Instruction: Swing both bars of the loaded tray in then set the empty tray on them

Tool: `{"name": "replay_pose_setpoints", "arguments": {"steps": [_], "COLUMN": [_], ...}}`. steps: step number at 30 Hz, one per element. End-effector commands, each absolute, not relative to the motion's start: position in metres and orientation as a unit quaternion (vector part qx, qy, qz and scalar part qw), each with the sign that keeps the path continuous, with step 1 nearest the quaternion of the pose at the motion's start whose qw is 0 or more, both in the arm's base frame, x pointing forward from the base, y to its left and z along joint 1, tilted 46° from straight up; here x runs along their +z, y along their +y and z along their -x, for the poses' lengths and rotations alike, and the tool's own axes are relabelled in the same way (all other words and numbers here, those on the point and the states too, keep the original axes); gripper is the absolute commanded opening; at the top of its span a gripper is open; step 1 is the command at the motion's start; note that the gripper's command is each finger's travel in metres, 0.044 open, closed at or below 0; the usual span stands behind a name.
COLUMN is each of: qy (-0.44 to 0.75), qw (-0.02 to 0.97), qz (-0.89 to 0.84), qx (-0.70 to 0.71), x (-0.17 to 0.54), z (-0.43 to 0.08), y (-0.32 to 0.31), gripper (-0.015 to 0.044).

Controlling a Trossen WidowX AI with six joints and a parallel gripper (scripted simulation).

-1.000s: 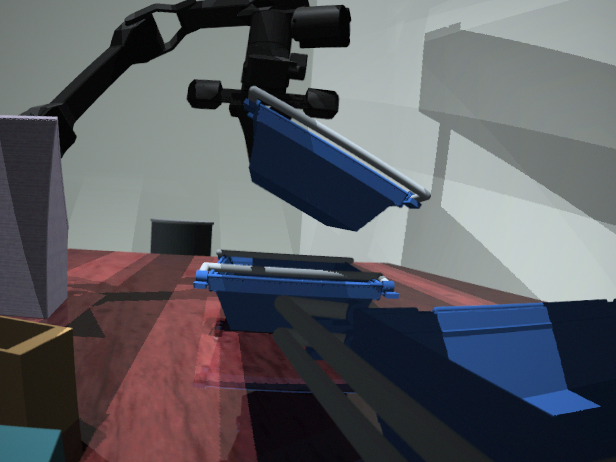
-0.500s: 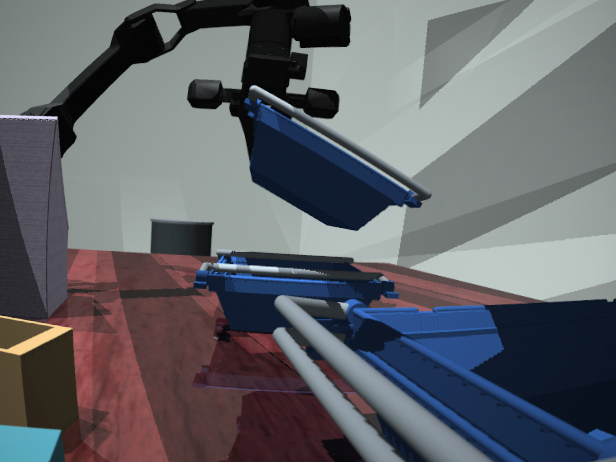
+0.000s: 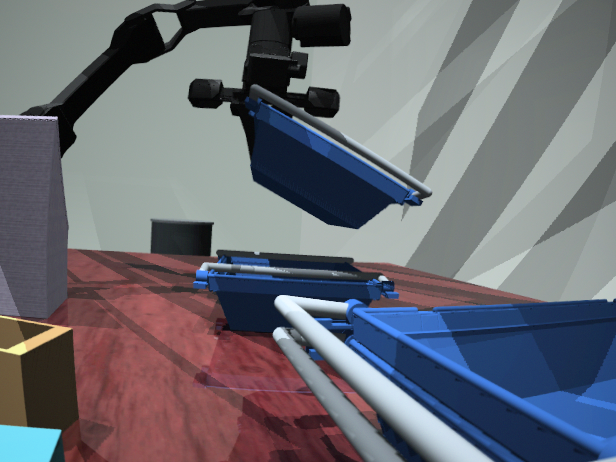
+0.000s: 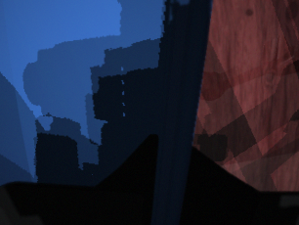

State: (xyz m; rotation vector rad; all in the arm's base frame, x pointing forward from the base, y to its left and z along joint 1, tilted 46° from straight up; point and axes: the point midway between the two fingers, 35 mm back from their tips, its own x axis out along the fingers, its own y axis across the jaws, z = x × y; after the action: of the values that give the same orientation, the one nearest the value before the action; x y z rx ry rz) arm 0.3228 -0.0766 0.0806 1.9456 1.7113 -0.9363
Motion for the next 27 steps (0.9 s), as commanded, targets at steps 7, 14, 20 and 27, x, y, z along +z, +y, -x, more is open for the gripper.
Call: {"name": "replay_pose_setpoints", "arguments": {"steps": [7,14,20,27], "qy": [0.604,0.604,0.604,0.604], "qw": [0.194,0.194,0.194,0.194], "qz": [-0.698,-0.698,-0.698,-0.698], "qx": [-0.332,-0.332,-0.332,-0.332], "x": [0.082,0.074,0.067,0.059], "z": [-0.325,-0.326,-0.326,-0.326], "y": [-0.079,-0.071,-0.064,-0.056], "gripper": [0.0,0.0,0.0,0.0]}}
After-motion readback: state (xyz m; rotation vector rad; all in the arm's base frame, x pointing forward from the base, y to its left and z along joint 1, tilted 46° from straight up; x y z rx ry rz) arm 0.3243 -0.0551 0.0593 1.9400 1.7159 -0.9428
